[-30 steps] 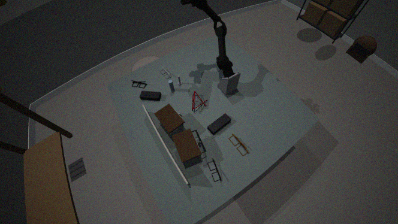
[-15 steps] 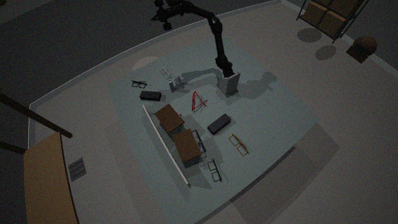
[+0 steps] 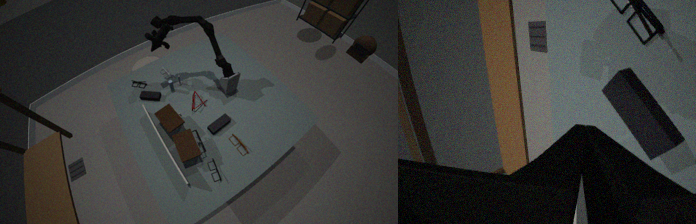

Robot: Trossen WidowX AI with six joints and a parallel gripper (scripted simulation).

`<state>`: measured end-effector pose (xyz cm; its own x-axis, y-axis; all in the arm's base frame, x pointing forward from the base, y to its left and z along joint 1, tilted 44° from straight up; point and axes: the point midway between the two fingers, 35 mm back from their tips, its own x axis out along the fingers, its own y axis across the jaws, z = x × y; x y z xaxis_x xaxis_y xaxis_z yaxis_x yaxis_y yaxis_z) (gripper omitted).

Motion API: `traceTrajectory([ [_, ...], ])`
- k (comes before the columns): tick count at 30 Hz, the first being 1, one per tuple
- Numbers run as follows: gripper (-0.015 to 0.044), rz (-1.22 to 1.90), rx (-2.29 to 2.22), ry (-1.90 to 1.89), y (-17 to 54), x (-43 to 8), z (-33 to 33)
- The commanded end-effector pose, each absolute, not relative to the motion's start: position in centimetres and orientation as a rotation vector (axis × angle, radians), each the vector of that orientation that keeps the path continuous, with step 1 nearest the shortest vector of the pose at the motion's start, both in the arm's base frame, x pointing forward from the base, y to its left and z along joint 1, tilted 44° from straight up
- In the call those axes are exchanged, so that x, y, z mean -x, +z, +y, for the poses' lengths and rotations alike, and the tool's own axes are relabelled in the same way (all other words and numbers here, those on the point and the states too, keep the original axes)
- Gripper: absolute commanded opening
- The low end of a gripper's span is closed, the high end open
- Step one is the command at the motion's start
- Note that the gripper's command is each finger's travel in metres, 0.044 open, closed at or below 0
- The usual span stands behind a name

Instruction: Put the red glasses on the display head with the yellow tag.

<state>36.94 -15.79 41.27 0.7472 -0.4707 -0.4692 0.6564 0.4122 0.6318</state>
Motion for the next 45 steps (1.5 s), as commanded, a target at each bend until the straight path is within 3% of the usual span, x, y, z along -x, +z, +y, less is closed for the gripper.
traceTrajectory([
  [1,0.0,0.284,-0.826,-0.878,38.6,-35.9,-20.1],
  [14,0.0,0.706,-0.513,-1.415,29.4,-26.8,-33.4],
  [45,0.0,0.713,-0.507,-1.422,26.6,-26.7,-36.2],
])
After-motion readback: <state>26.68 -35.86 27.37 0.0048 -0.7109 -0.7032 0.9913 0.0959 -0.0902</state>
